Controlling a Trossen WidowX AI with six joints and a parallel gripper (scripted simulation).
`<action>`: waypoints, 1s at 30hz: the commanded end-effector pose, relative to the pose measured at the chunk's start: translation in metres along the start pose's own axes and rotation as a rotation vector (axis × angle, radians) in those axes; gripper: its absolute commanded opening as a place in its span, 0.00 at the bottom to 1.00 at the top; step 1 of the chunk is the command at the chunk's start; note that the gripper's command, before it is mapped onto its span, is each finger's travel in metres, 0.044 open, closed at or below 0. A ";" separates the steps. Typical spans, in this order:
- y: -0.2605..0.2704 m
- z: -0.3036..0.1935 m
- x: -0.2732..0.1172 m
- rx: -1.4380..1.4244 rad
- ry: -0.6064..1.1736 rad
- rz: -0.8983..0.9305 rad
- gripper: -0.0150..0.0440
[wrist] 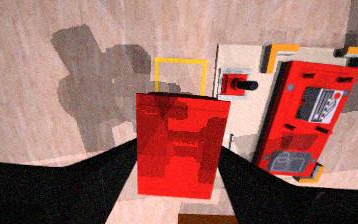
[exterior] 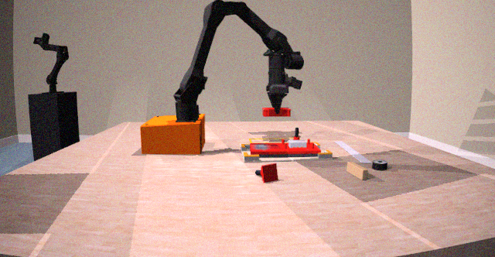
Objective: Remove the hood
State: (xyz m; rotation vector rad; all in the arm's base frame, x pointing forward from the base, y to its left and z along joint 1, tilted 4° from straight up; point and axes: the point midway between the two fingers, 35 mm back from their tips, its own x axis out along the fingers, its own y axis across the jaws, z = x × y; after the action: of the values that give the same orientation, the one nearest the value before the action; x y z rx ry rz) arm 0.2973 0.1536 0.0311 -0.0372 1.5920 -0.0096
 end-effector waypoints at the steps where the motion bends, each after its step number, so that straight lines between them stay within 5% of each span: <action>1: 0.001 0.000 0.002 0.005 -0.001 0.005 0.25; 30: 0.002 0.001 0.023 0.005 -0.001 0.005 0.25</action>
State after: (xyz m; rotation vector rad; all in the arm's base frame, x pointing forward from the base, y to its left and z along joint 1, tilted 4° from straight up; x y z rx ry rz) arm 0.2985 0.1543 0.0117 -0.0351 1.5872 -0.0078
